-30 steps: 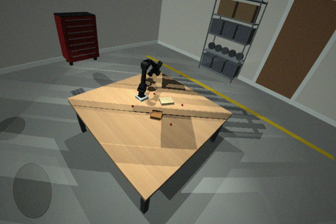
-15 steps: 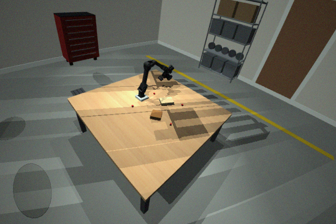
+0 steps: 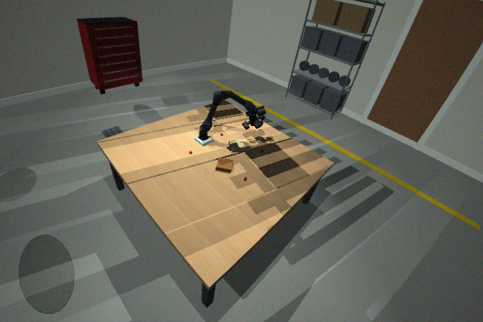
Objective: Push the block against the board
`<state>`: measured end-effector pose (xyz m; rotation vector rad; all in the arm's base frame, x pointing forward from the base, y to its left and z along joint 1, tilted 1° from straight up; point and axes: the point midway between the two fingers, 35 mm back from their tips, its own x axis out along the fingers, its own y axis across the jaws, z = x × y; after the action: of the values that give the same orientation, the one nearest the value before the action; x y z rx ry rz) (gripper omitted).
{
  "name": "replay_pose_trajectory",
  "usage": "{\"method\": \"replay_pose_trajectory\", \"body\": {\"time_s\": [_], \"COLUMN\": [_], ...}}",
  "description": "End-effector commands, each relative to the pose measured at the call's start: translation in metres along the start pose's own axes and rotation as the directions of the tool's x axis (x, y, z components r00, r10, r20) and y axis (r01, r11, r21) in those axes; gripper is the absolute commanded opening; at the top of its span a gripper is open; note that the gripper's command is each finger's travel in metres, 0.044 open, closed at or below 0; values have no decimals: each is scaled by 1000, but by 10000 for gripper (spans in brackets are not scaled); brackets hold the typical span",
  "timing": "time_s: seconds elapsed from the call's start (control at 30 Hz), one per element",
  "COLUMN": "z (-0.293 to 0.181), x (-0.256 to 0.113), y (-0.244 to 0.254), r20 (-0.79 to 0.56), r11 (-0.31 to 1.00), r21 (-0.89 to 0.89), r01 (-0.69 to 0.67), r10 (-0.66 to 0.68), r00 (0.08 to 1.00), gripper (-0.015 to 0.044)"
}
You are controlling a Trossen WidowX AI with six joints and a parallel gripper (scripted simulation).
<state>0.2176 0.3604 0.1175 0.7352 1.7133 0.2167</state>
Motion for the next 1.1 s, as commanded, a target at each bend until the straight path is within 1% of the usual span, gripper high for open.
{"method": "replay_pose_trajectory", "body": {"time_s": [0.0,0.17,0.27,0.53,0.73,0.93,1.0,1.07], "z": [68,140,178,258,293,304,303,303], "x": [-28,-68,-91,-154,-207,-257,-267,-268], "y": [-10,-39,-64,-155,-237,-324,-341,-344], "r20": [123,249,302,367,365,314,299,297], "r11": [998,986,973,905,836,750,732,729], "r21": [66,168,230,418,532,633,651,653], "r01": [2,11,29,82,136,193,204,205], "r10": [-10,-53,-100,-250,-371,-476,-493,-495], "r00": [992,967,948,896,854,822,817,817], "gripper": [0,0,0,0,0,0,0,0]}}
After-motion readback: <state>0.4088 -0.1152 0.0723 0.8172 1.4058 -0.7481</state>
